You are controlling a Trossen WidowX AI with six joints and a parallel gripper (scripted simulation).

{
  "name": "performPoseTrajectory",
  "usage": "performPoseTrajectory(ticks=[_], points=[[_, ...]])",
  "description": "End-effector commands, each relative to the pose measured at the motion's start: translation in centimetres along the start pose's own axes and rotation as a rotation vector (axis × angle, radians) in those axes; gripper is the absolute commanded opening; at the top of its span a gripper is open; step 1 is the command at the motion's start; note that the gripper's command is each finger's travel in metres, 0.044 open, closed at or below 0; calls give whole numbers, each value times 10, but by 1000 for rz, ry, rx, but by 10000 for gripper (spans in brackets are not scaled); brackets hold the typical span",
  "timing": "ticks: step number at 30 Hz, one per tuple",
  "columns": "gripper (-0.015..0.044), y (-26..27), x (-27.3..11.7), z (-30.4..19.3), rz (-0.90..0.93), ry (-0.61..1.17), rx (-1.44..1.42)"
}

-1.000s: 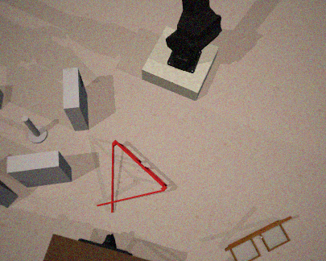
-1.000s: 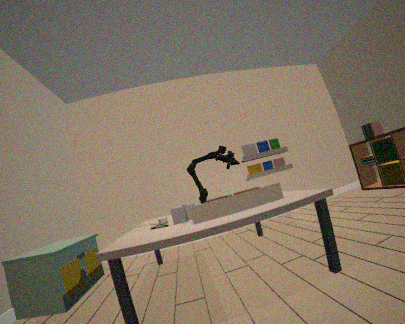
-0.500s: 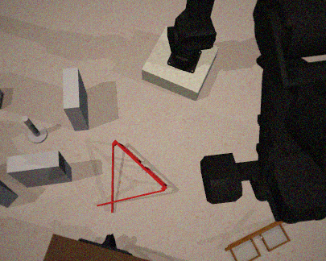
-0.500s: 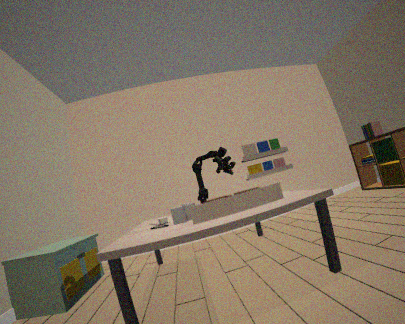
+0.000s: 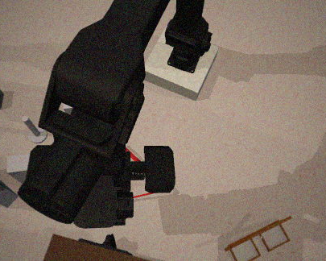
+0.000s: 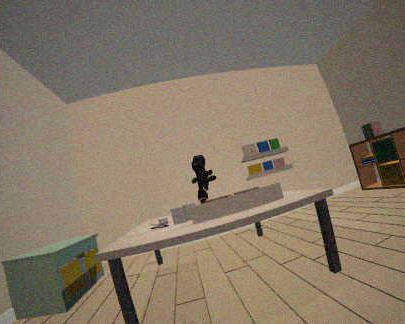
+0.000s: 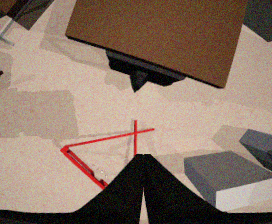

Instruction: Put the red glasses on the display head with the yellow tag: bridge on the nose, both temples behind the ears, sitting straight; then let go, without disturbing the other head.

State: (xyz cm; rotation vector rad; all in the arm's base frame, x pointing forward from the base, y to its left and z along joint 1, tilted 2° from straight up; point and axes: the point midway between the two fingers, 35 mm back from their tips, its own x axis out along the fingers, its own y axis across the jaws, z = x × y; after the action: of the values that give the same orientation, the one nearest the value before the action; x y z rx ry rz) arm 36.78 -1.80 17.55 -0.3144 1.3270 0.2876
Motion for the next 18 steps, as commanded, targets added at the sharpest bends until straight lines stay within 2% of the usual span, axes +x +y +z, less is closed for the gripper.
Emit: performPoseTrajectory(ticks=[1, 5, 18], points=[[0, -54, 13, -45, 31, 126, 1], [0, -80, 18, -74, 69, 186, 4], [0, -81, 26, -76, 69, 186, 4]])
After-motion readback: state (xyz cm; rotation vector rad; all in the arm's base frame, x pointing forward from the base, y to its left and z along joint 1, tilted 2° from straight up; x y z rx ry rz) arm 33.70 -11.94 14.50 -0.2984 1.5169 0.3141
